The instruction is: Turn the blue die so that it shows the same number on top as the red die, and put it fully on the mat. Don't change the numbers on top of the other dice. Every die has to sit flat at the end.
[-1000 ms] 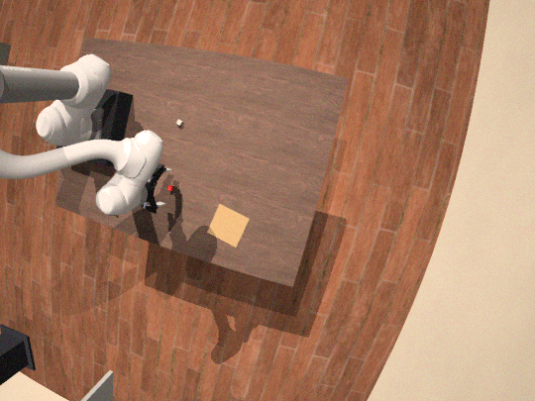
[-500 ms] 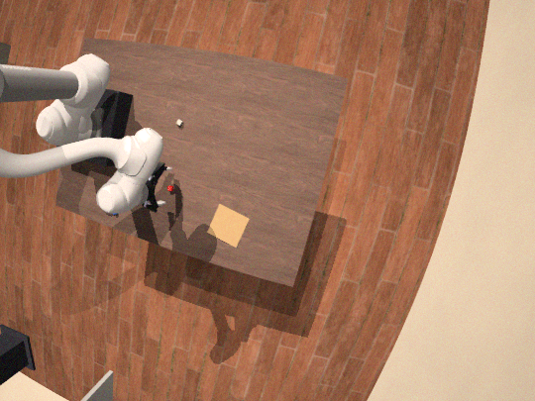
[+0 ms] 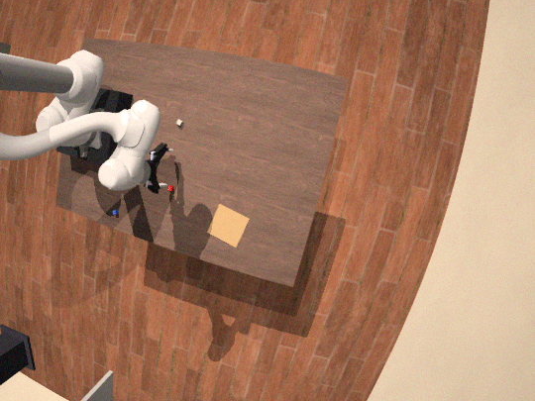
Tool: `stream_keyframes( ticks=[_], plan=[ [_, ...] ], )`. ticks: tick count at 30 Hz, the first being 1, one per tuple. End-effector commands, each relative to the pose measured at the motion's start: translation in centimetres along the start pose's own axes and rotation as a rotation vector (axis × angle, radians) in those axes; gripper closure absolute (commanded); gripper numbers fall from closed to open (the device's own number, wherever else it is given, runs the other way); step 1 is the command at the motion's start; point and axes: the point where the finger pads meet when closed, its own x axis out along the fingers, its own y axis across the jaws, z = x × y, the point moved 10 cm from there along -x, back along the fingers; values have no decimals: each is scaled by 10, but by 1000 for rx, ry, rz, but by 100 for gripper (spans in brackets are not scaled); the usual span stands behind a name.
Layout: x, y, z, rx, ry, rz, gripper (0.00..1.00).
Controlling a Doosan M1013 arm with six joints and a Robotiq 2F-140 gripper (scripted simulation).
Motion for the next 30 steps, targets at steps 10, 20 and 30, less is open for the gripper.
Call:
stream_keyframes(
  ticks=[10,20,30],
  plan=[
    [0,104,-5,12,-6,0,0],
    [0,163,-9,12,-6,0,0],
    [0,201,-11,12,-6,0,0]
  ],
)
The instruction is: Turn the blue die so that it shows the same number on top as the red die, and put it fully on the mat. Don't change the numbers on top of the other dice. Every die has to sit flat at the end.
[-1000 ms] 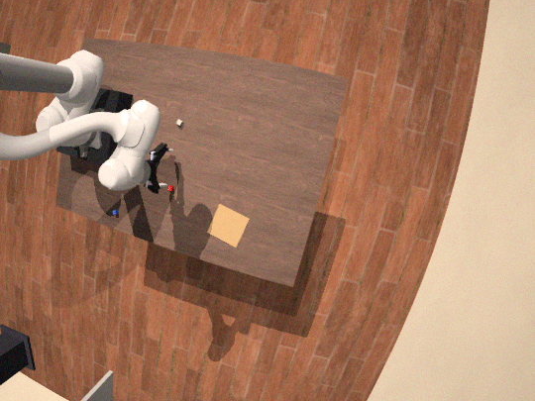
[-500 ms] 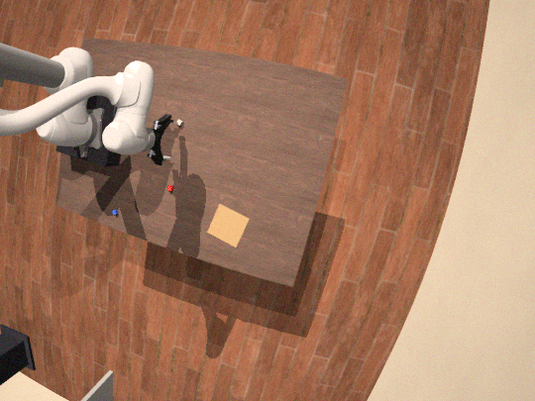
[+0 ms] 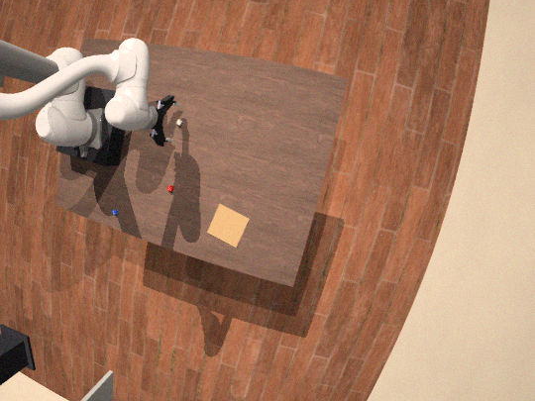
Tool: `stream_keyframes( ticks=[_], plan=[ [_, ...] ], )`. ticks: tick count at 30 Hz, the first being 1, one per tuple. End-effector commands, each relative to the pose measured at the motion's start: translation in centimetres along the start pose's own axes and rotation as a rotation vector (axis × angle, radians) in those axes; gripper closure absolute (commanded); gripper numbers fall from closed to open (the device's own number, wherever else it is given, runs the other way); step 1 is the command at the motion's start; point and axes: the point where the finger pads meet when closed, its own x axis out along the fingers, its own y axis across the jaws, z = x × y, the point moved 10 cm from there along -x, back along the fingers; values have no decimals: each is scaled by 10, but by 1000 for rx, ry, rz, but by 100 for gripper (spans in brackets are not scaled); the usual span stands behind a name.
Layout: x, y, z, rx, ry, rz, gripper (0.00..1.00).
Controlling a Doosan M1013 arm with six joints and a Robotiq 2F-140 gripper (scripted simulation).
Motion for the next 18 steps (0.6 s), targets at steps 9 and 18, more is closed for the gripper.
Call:
stream_keyframes(
  ticks=[9,18],
  plan=[
    [0,16,2,12,-3,3,0],
    [0,16,2,12,-3,3,0]
  ],
)
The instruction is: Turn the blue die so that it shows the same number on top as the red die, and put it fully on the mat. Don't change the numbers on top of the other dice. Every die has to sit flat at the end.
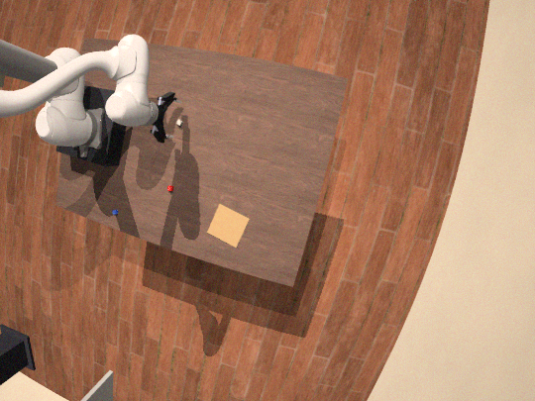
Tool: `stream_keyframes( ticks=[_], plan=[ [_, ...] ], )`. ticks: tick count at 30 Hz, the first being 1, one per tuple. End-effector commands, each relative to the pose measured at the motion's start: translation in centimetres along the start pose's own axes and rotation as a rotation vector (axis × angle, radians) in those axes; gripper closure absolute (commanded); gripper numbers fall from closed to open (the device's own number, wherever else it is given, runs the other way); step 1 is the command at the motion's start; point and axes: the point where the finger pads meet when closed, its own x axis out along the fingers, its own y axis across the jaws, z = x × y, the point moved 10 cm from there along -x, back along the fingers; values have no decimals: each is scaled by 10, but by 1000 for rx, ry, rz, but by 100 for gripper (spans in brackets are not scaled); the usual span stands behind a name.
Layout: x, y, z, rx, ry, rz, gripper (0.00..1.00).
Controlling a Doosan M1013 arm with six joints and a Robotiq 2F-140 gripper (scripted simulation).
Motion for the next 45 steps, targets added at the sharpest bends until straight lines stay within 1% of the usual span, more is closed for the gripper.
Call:
stream_keyframes(
  ticks=[1,32,37,41,45],
  plan=[
    [0,2,2,9,-1,4,0],
    [0,2,2,9,-1,4,0],
    [-3,2,2,9,-1,4,0],
    [-18,2,2,9,-1,4,0],
    [-45,2,2,9,-1,4,0]
  ],
)
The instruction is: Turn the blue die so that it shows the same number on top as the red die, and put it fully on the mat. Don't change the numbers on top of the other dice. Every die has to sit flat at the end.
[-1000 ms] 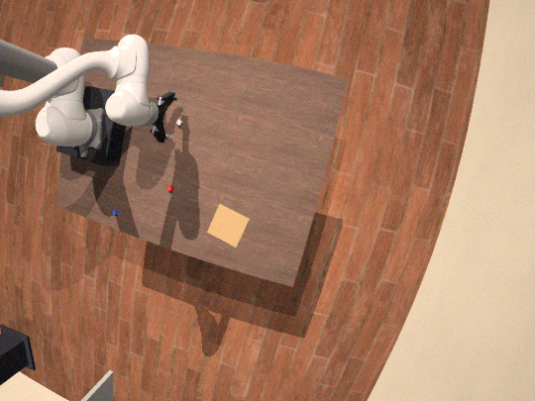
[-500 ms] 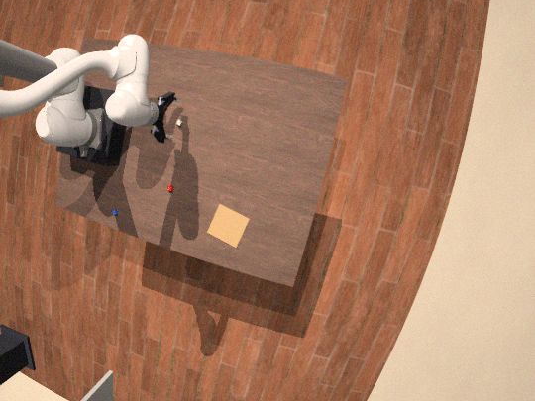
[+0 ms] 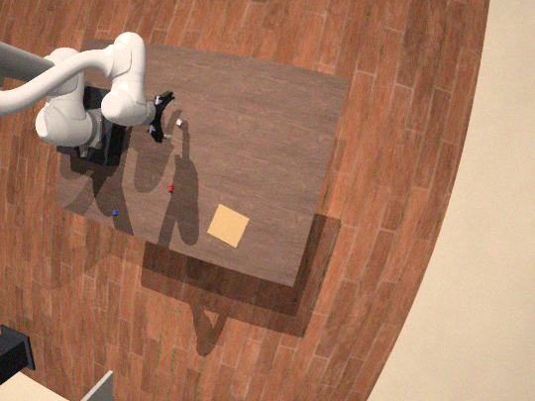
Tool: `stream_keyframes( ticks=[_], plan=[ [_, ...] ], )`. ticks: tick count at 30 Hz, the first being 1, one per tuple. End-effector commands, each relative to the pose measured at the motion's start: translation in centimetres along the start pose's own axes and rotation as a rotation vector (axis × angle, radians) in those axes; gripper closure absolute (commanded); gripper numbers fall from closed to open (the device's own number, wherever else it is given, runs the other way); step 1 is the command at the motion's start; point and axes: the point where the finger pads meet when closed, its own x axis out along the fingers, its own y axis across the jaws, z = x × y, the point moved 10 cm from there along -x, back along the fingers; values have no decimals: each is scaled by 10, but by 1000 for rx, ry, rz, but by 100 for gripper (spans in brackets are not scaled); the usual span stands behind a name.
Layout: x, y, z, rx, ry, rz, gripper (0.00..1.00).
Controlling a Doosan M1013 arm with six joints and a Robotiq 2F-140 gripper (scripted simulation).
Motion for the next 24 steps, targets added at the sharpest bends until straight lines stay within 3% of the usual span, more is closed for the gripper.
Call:
stream_keyframes(
  ticks=[1,7,24],
  plan=[
    [-29,2,1,8,0,5,0],
    [-66,2,1,8,0,5,0],
    [-73,2,1,8,0,5,0]
  ],
)
